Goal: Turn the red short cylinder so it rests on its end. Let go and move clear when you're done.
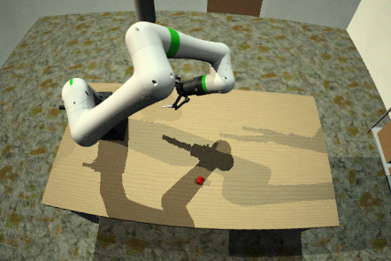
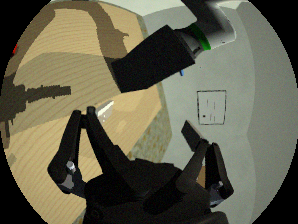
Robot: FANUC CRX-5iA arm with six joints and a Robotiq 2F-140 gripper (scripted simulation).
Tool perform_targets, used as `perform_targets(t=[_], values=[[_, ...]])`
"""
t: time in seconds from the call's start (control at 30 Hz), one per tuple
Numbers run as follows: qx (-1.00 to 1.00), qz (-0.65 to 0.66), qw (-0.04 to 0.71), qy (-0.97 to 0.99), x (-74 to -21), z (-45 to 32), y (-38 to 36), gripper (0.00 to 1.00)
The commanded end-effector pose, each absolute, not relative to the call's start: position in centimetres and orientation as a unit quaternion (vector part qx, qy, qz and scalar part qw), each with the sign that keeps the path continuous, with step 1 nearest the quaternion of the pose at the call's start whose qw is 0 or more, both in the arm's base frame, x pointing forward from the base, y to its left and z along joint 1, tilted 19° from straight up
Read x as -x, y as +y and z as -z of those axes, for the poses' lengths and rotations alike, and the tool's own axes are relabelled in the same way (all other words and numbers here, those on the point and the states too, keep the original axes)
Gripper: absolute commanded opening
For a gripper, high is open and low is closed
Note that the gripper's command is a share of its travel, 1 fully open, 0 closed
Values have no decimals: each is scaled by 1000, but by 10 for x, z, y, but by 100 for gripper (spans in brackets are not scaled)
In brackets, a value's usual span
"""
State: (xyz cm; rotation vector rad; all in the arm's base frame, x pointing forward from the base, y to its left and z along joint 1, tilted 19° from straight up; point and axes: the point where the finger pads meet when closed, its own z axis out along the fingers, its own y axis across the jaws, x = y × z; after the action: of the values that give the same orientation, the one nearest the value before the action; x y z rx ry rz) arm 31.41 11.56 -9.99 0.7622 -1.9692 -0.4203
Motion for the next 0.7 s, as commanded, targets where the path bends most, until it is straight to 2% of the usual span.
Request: perform_targets(t=[0.0, 0.2, 0.27, 0.3, 0.37, 0.43, 0.5, 0.53, 0.6, 0.63, 0.67], values=[[-263, 101, 415, -865, -347, 120, 65, 100], [-189, 15, 329, -925, -391, 129, -7, 100], [-189, 15, 329, -925, -391, 129, -7, 100], [-157, -18, 289, -944, -410, 129, -38, 100], [-151, -25, 280, -948, -420, 131, -56, 100], [-118, -58, 234, -963, -434, 128, -78, 100], [-118, -59, 233, -963, -445, 128, -99, 100], [-88, -87, 189, -974, -452, 124, -111, 100], [-88, -87, 188, -974, -464, 123, -133, 100], [-62, -111, 146, -981, -471, 118, -144, 100], [-62, -111, 146, -981, -477, 117, -154, 100]])
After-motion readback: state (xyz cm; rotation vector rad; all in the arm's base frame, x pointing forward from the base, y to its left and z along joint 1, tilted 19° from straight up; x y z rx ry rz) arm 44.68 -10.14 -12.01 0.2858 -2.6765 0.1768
